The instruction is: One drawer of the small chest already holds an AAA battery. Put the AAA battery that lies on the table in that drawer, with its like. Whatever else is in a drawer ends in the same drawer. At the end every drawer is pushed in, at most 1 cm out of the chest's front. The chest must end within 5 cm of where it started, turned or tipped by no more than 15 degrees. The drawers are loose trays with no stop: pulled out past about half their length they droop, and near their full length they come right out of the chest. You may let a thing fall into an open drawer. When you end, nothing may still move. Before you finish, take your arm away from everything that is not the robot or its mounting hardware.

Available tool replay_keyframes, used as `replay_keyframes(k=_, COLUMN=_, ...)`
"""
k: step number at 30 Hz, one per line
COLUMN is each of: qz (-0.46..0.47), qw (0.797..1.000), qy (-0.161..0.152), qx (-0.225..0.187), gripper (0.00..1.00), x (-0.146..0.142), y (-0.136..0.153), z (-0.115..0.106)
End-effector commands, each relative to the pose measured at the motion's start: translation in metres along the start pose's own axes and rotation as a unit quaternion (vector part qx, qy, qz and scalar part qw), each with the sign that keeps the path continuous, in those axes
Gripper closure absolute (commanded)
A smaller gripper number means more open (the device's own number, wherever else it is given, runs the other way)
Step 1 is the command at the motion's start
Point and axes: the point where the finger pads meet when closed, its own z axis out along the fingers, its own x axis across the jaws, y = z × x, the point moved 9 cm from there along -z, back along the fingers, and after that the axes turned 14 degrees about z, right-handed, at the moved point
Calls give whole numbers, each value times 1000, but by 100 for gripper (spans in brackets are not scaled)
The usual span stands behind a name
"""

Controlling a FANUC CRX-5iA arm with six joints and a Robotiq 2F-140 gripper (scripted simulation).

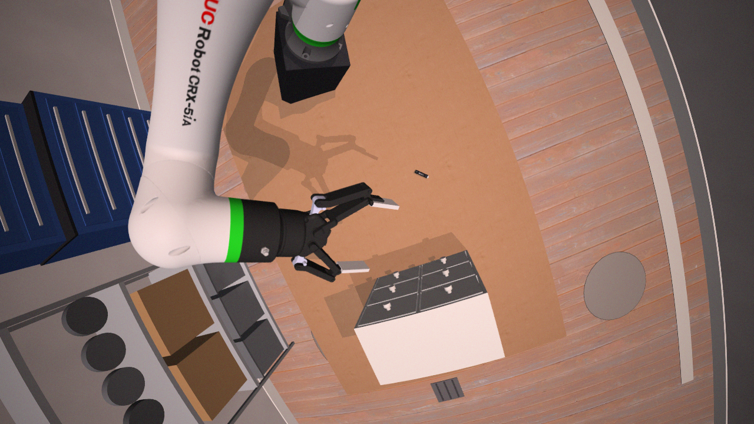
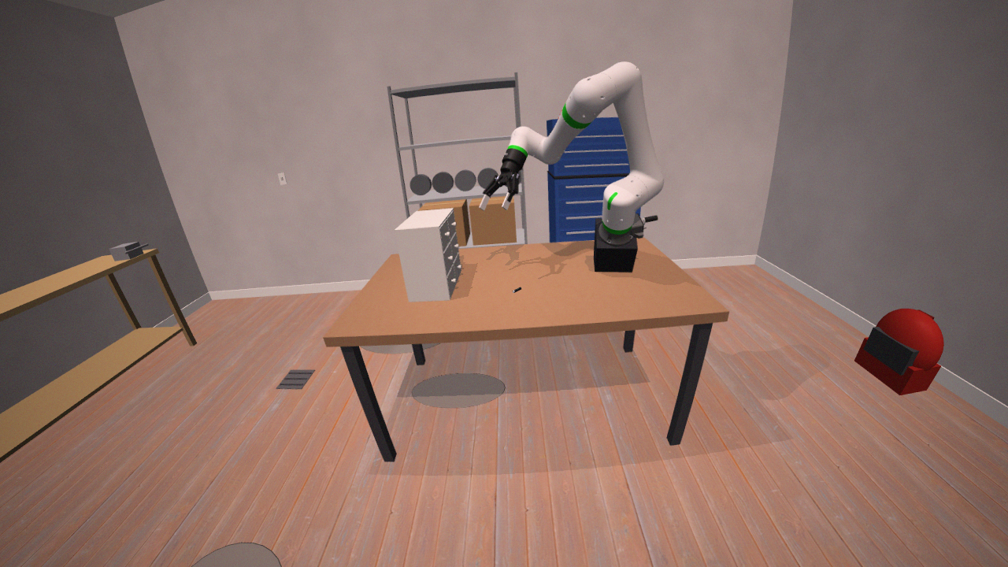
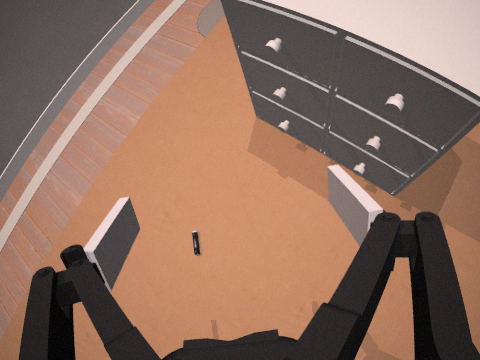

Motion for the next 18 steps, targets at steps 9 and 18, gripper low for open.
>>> replay_keyframes(k=9, qz=-231, qw=950, qy=0, qx=-209, gripper=0, x=-8, y=-20, z=-78)
replay_keyframes(k=18, qz=-386, qw=853, qy=0, qx=-351, gripper=0, x=-23, y=-37, z=-72)
